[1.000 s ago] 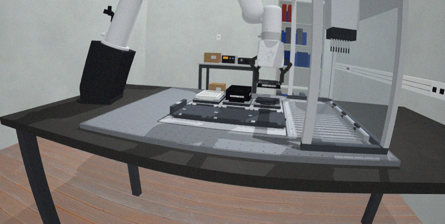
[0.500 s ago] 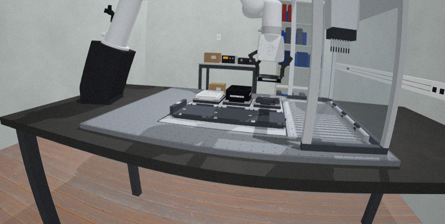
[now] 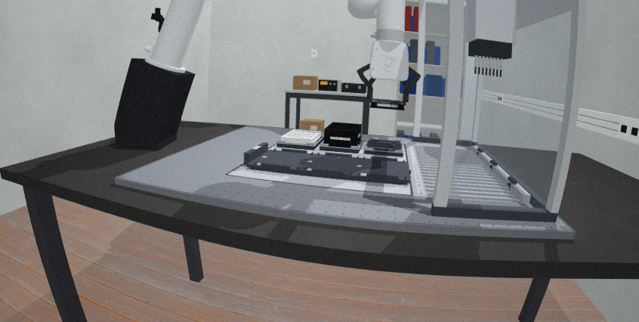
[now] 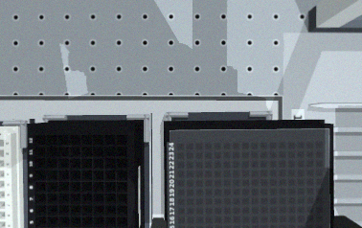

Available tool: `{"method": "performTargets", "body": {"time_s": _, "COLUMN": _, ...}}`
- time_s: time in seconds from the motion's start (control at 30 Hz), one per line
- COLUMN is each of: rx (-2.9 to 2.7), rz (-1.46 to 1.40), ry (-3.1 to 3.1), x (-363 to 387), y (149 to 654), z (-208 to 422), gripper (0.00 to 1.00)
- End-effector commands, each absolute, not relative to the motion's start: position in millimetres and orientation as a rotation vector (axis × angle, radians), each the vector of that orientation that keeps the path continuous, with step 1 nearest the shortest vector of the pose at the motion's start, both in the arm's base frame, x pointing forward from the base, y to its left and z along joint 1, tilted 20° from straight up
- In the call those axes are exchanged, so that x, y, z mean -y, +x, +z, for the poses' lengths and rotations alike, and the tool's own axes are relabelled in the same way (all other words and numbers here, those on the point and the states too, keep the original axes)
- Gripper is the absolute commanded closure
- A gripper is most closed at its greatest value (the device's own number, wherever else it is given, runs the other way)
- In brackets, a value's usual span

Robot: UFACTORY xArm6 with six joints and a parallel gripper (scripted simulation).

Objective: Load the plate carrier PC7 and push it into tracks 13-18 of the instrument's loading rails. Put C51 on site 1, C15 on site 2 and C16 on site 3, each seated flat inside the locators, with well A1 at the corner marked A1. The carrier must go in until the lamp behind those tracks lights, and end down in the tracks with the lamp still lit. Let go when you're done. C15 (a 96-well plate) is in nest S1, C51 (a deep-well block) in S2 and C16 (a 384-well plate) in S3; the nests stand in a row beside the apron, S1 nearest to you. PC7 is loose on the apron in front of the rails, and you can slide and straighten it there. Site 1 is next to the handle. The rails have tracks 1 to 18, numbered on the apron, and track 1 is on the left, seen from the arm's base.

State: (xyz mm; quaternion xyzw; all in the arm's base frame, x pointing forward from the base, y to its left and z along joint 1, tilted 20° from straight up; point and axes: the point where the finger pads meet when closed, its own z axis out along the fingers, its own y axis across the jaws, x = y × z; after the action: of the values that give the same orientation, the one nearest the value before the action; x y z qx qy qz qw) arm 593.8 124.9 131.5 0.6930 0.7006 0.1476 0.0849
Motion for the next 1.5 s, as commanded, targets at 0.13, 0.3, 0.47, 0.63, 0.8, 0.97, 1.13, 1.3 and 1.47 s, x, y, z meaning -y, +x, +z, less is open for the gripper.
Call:
{"method": "performTargets", "body": {"time_s": 0.13, "rx": -2.087, "rz": 0.446, "ry": 2.064, "x": -124.4, "y": 592.3, "z": 141.8, "gripper": 1.00}}
{"method": "performTargets", "body": {"time_s": 0.3, "rx": -2.087, "rz": 0.446, "ry": 2.064, "x": -124.4, "y": 592.2, "z": 141.9, "gripper": 1.00}}
{"method": "performTargets", "body": {"time_s": 0.47, "rx": -2.080, "rz": 0.447, "ry": 2.072, "x": -109.5, "y": 592.7, "z": 140.6, "gripper": 1.00}}
{"method": "performTargets", "body": {"time_s": 0.63, "rx": -2.080, "rz": 0.446, "ry": 2.072, "x": -84.5, "y": 593.5, "z": 138.3, "gripper": 1.00}}
{"method": "performTargets", "body": {"time_s": 0.8, "rx": -2.080, "rz": 0.446, "ry": 2.072, "x": -69.5, "y": 594.0, "z": 137.0, "gripper": 1.00}}
{"method": "performTargets", "body": {"time_s": 0.97, "rx": -2.080, "rz": 0.446, "ry": 2.072, "x": -44.6, "y": 594.8, "z": 134.8, "gripper": 1.00}}
{"method": "performTargets", "body": {"time_s": 1.13, "rx": -2.080, "rz": 0.446, "ry": 2.072, "x": -19.6, "y": 595.5, "z": 132.6, "gripper": 1.00}}
{"method": "performTargets", "body": {"time_s": 1.3, "rx": -2.080, "rz": 0.446, "ry": 2.071, "x": -4.6, "y": 596.0, "z": 131.2, "gripper": 1.00}}
{"method": "performTargets", "body": {"time_s": 1.47, "rx": -2.080, "rz": 0.445, "ry": 2.071, "x": 20.4, "y": 596.8, "z": 129.0, "gripper": 1.00}}
